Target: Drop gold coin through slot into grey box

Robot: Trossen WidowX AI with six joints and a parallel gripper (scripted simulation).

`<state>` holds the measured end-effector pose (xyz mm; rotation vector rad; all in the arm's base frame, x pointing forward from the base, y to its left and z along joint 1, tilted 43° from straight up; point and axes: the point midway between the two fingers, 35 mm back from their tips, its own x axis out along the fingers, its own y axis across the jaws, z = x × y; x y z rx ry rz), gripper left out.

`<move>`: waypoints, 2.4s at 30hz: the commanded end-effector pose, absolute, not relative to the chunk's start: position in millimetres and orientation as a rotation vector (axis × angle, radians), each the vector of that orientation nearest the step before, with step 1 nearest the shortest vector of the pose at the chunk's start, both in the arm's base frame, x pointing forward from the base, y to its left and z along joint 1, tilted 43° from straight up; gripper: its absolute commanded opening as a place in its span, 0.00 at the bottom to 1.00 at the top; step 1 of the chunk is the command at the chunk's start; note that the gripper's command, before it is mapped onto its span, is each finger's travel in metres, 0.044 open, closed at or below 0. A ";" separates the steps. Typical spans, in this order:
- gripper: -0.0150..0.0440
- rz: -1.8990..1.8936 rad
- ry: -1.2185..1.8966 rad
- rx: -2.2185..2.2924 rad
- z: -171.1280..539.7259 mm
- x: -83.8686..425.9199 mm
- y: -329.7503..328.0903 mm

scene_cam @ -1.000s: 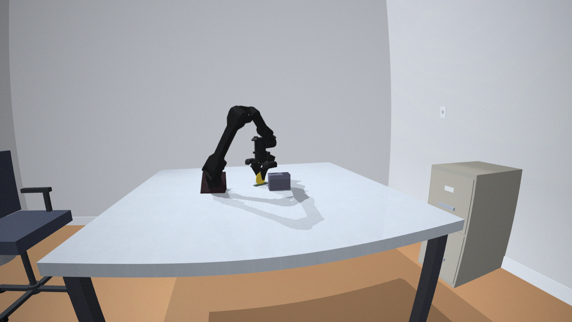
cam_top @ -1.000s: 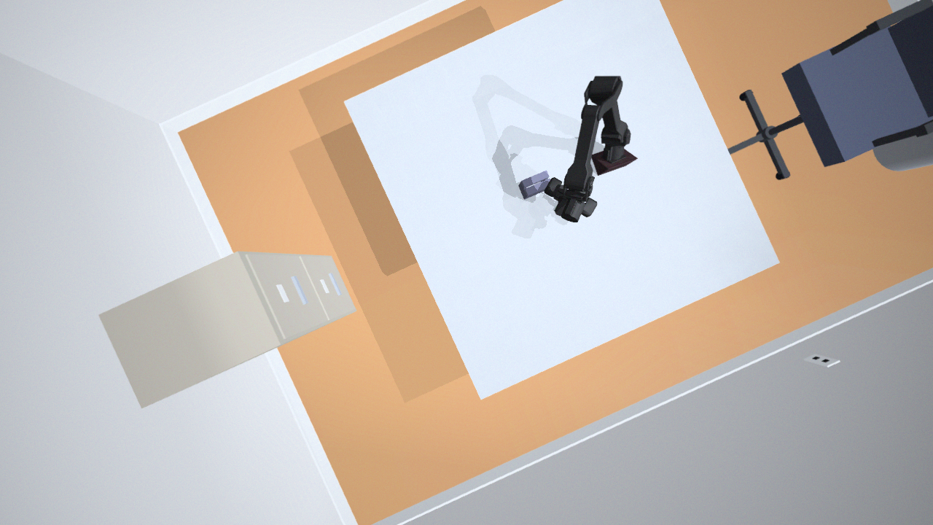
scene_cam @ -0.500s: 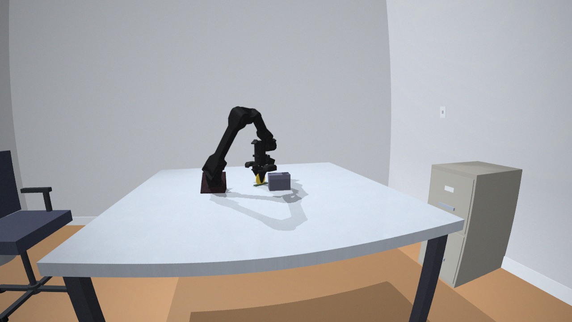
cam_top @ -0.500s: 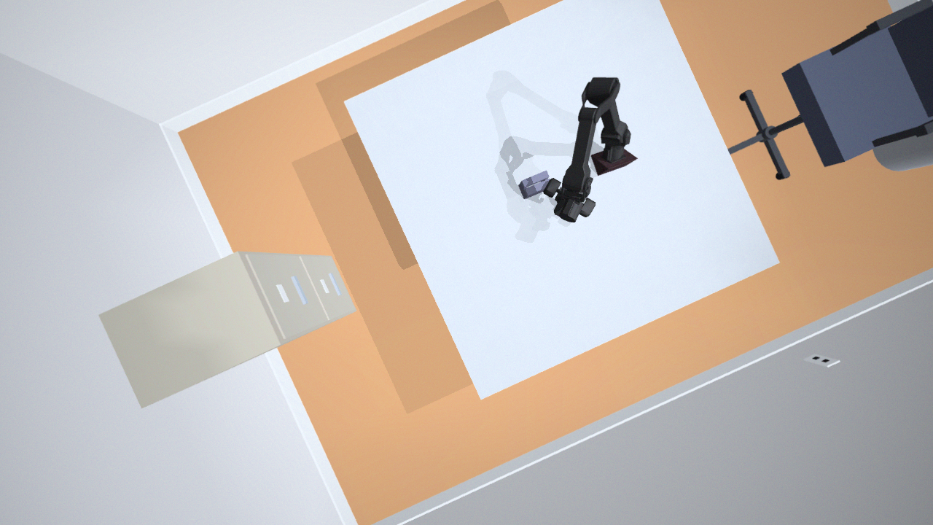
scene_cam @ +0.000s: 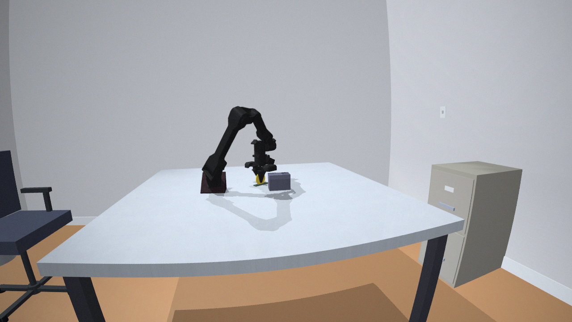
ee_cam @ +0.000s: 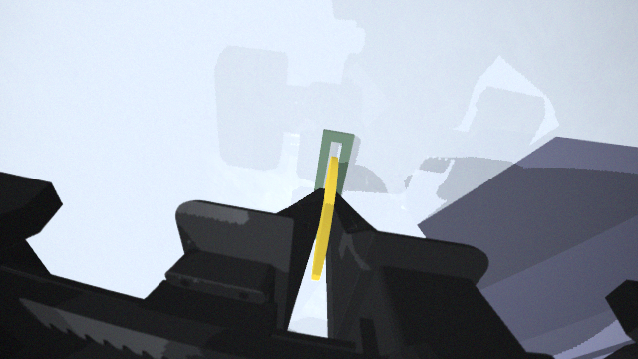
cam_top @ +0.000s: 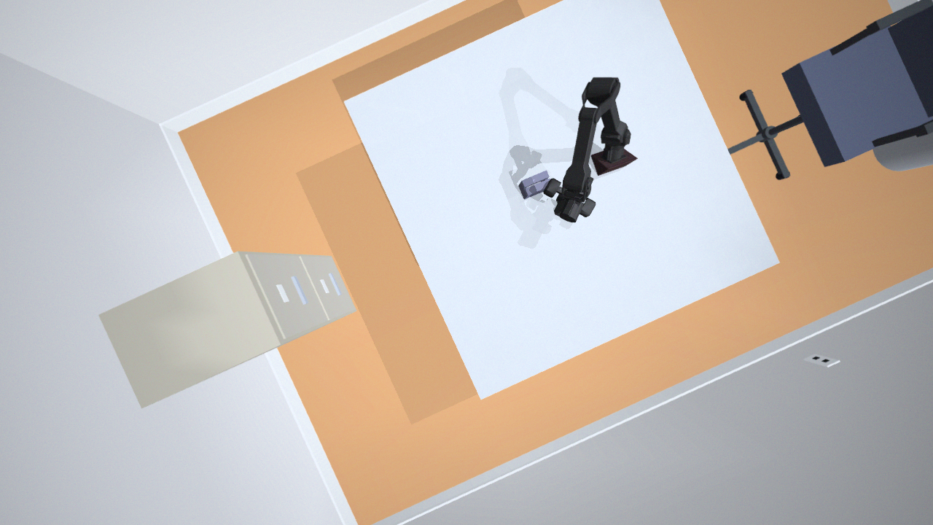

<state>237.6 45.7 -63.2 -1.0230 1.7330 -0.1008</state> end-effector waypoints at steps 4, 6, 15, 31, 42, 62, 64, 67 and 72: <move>0.25 -0.070 1.698 -1.051 -59.9 243.0 55.3; 0.25 -0.071 1.699 -1.050 -57.9 243.4 57.2; 0.25 -0.077 1.709 -1.040 -42.4 245.5 71.6; 0.25 -0.093 1.728 -1.025 -11.5 245.3 96.2; 0.25 -0.108 1.738 -1.014 6.5 243.1 108.4; 0.25 -0.610 1.552 -0.549 4.4 233.7 113.3; 0.25 -0.627 1.543 -0.532 4.3 233.5 113.5; 0.25 -0.627 1.543 -0.532 4.3 233.5 113.5; 0.25 -0.627 1.542 -0.531 5.0 234.7 112.7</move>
